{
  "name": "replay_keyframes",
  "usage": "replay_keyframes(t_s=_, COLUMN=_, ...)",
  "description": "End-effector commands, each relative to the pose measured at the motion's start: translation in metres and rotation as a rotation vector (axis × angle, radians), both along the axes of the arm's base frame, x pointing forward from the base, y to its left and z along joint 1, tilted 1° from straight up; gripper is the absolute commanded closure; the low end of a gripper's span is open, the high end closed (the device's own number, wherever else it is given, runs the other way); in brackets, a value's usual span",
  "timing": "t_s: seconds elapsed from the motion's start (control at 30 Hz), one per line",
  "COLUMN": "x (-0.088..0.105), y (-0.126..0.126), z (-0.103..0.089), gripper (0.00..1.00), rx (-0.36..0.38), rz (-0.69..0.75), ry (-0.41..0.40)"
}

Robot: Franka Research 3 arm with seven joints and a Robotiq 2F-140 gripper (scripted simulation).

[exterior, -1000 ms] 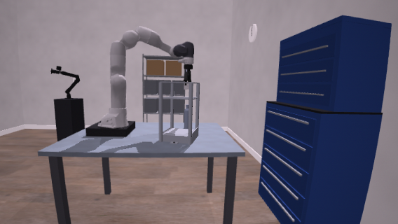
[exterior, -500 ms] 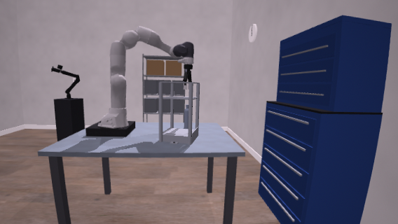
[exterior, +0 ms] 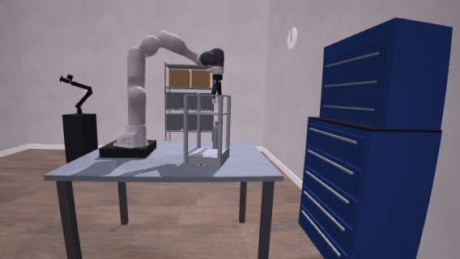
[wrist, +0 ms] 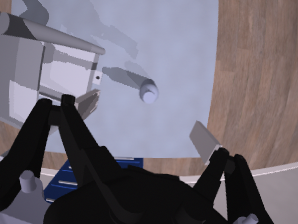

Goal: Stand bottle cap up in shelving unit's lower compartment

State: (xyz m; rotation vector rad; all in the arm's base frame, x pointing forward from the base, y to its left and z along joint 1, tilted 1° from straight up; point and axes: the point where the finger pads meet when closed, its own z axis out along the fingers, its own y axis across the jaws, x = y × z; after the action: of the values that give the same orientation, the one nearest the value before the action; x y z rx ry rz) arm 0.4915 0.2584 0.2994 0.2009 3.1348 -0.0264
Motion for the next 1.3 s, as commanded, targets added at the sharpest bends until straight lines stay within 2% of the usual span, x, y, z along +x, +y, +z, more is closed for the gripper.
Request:
replay_keyframes(t_s=0.0, x=-0.001, y=0.001, z=0.000, gripper=0.00, rx=-0.001, rz=-0.004, ry=-0.002)
replay_keyframes(t_s=0.03, x=-0.001, y=0.001, z=0.000, gripper=0.00, rx=-0.001, rz=-0.004, ry=-0.002)
replay_keyframes(t_s=0.07, x=-0.001, y=0.001, z=0.000, gripper=0.56, rx=-0.002, rz=-0.004, ry=-0.002)
replay_keyframes(t_s=0.2, x=-0.001, y=-0.001, z=-0.001, gripper=0.56, rx=-0.010, rz=0.023, ry=-0.005)
replay_keyframes(t_s=0.4, x=-0.003, y=-0.012, z=-0.005, gripper=0.56, rx=-0.075, rz=0.213, ry=-0.018)
replay_keyframes(t_s=0.5, x=-0.003, y=-0.013, z=-0.005, gripper=0.56, rx=-0.081, rz=0.233, ry=-0.019)
replay_keyframes(t_s=0.53, x=-0.004, y=-0.017, z=-0.006, gripper=0.56, rx=-0.099, rz=0.284, ry=-0.021)
replay_keyframes(t_s=1.27, x=-0.005, y=-0.038, z=-0.009, gripper=0.56, rx=-0.234, rz=0.662, ry=-0.014)
